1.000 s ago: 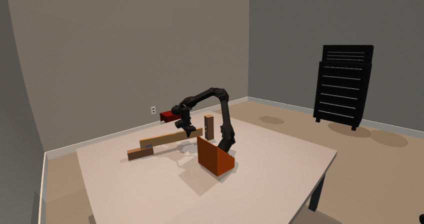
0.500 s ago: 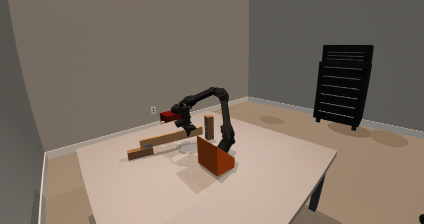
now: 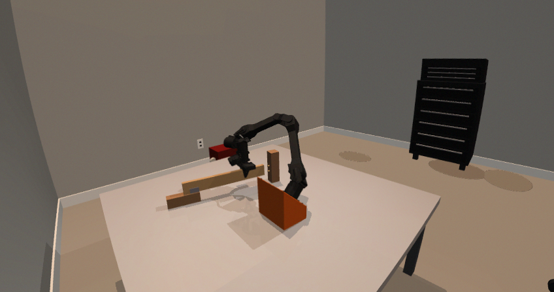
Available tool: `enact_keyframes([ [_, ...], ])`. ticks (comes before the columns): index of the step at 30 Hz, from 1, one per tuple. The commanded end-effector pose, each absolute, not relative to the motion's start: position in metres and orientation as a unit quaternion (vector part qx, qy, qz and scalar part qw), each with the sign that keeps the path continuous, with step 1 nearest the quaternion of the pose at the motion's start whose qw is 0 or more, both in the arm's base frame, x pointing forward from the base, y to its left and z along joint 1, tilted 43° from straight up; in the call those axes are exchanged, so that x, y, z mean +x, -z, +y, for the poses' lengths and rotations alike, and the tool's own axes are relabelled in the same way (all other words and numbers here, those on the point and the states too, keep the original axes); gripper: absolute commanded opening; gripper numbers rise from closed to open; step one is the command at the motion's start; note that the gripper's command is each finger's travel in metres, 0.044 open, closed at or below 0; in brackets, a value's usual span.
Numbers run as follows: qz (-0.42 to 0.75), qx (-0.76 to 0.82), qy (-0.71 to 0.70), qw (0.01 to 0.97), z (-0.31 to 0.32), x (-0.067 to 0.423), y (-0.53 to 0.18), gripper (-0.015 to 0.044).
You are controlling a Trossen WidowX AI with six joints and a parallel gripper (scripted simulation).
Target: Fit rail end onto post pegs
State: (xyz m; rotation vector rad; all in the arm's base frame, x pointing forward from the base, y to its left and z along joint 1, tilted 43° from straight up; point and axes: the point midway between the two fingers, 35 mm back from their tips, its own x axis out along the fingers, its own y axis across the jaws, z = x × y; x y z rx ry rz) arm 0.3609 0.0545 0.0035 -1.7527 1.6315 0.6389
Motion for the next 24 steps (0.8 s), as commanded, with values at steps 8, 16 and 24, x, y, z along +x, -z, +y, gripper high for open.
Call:
enact_keyframes([
  [8, 0.618, -0.67, -0.245, 0.331, 0.0576, 0.3605, -0.0061, 0.0],
  [16, 0.618, -0.67, -0.245, 0.331, 0.0582, 0.3599, -0.0067, 0.0],
  [24, 0.618, -0.67, -0.245, 0.331, 0.0574, 0.3597, -0.0057, 0.0],
])
